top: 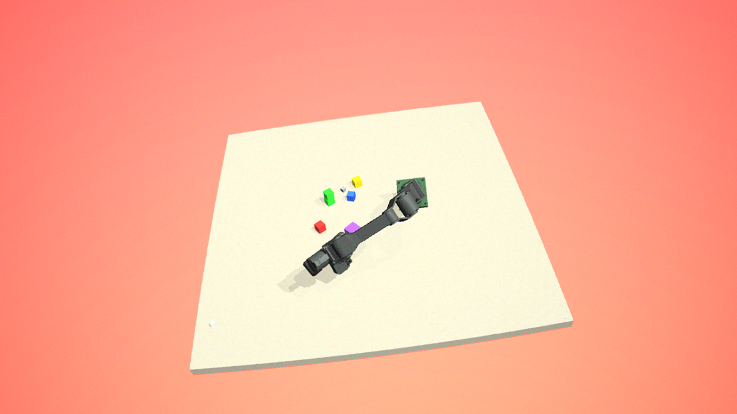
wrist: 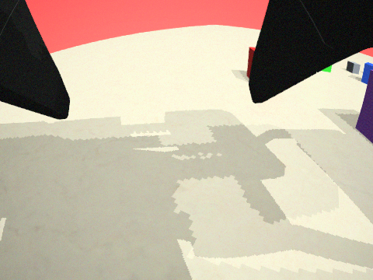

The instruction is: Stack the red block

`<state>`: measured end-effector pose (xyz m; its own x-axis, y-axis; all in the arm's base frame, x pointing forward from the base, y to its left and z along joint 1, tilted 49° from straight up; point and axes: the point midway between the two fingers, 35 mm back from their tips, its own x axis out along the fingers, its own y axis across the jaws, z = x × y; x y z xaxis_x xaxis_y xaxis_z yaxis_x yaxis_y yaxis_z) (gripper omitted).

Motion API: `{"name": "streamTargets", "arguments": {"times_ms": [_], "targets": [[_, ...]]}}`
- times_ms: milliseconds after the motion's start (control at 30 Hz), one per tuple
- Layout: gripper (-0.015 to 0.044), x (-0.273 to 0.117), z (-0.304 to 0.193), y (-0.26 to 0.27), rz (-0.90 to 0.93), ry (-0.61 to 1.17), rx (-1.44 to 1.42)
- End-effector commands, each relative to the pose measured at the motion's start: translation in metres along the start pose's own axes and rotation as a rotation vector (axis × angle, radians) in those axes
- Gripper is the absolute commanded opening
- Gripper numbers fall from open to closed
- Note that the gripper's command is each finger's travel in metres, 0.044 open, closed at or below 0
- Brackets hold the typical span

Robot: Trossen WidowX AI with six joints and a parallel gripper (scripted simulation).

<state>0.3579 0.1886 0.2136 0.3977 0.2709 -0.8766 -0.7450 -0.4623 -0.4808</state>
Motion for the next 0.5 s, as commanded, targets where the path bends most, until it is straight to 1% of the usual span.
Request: {"name": "streamTargets", "arguments": {"times_ms": [0,33,133,467], "targets": [[0.0426,0.000,-0.001,0.000,0.002,-0.001,0.004],[0.0440,0.001,-0.002,0.001,0.006,-0.004,0.018],[0.0440,0.009,-0.014,0.006,0.038,-0.022,0.112],[0.0440,0.038,-0.070,0.044,0.231,-0.164,0.600]]}}
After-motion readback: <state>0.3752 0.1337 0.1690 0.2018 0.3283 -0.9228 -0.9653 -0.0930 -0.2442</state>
